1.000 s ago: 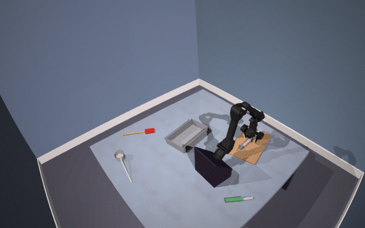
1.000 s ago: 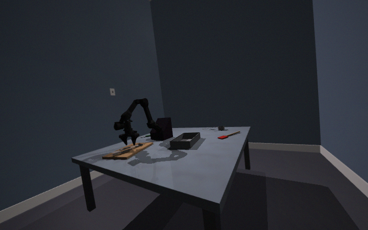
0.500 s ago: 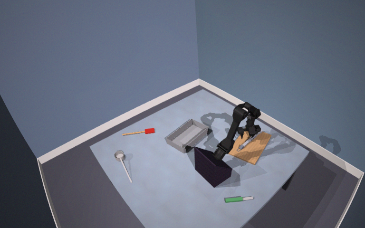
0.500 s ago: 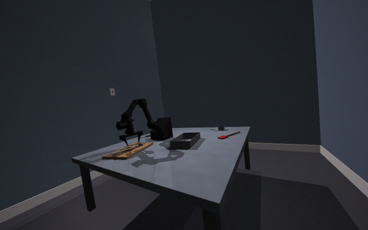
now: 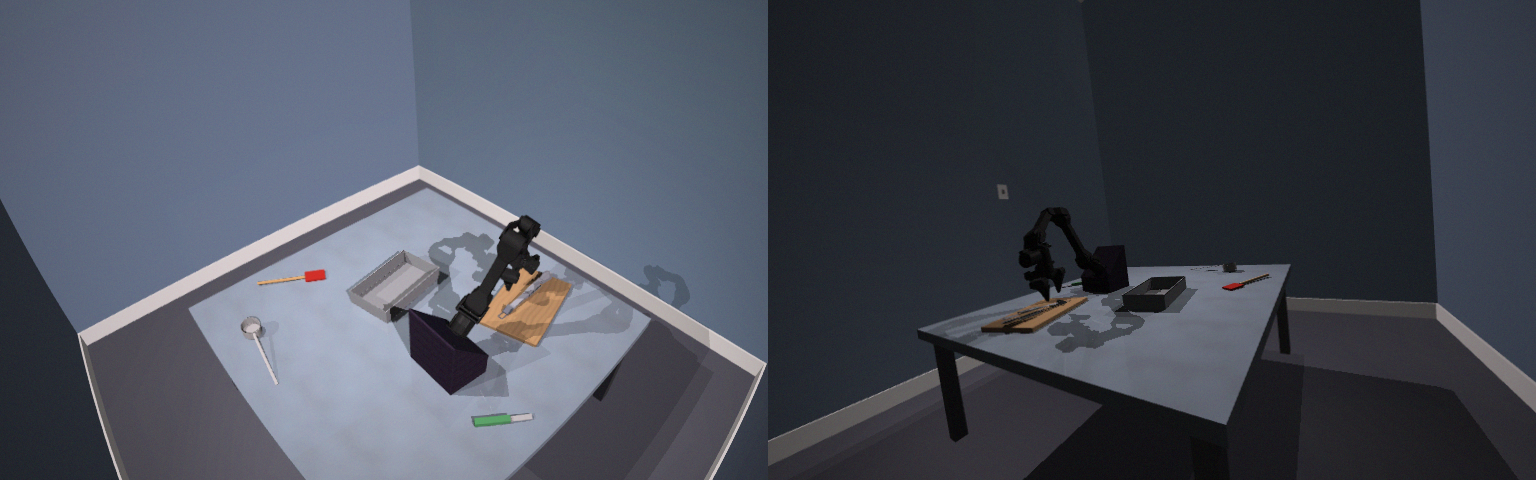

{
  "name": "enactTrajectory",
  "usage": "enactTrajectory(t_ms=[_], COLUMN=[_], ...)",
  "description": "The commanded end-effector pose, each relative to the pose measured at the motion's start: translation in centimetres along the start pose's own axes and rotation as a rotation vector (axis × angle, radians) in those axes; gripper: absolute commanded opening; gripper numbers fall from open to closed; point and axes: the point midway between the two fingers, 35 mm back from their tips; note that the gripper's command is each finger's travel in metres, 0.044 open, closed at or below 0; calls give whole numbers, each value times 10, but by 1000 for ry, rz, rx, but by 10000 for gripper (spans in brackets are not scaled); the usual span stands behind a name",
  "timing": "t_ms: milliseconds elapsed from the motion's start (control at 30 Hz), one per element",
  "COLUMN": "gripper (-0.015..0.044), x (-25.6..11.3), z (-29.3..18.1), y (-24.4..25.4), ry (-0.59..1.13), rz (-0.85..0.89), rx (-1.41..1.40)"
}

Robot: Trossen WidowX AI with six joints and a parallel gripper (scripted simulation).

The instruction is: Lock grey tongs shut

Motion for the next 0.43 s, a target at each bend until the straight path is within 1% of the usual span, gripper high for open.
enactTrajectory(t_ms=[0, 400], gripper=[440, 440], x=[-28, -47], z=[-36, -55], y=[-3, -8], ry=[-12, -34], rz=[-12, -13], rx=[-1099, -1862])
Point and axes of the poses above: the point midway between the two fingers, 35 mm back from their tips, its own x axis out along the fingers, its own y axis across the jaws, z = x × y, and after that the axes turned 13 degrees about x, right-handed
